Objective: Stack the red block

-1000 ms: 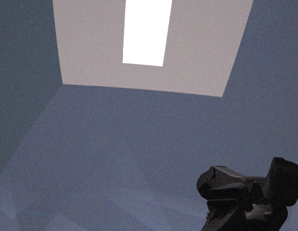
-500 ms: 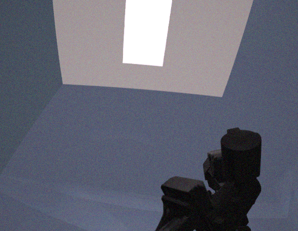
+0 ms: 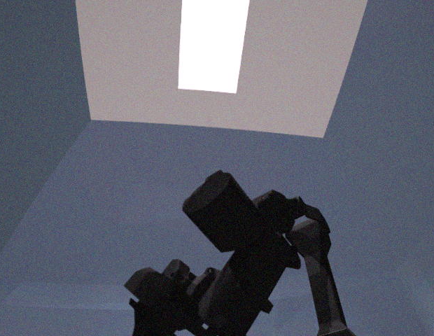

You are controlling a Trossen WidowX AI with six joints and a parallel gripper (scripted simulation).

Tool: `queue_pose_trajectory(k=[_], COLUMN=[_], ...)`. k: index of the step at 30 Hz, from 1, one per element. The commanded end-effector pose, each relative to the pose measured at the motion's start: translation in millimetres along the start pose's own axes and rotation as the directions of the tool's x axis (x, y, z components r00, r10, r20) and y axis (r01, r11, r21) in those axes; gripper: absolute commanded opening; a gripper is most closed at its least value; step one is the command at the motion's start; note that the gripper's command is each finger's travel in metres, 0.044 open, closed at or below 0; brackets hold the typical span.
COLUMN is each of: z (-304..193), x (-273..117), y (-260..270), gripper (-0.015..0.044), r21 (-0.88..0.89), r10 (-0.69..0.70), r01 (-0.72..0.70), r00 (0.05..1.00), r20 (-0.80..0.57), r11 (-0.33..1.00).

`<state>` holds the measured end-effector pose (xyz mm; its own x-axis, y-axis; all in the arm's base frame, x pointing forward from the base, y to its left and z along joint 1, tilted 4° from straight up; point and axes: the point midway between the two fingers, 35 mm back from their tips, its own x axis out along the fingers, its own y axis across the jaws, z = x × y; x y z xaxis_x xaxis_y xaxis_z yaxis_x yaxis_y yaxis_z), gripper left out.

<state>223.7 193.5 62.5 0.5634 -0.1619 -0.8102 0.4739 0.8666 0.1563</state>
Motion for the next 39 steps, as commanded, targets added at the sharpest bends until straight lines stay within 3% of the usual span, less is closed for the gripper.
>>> queue_pose_trajectory(k=[1, 20, 39], z=[21.2, 118.6, 204.9], x=[16.8, 91.9, 154.5], y=[1.7, -25.1, -106.5], gripper=[0.044, 0.044, 0.044], r21=[-0.041, -0.18, -0.183], r10=[-0.075, -0.272, -0.234], r01=[0.073, 0.229, 0.163], r00=[0.996, 0.924, 0.838], r20=[-0.038, -0.269, -0.493], r11=[0.996, 0.957, 0.969])
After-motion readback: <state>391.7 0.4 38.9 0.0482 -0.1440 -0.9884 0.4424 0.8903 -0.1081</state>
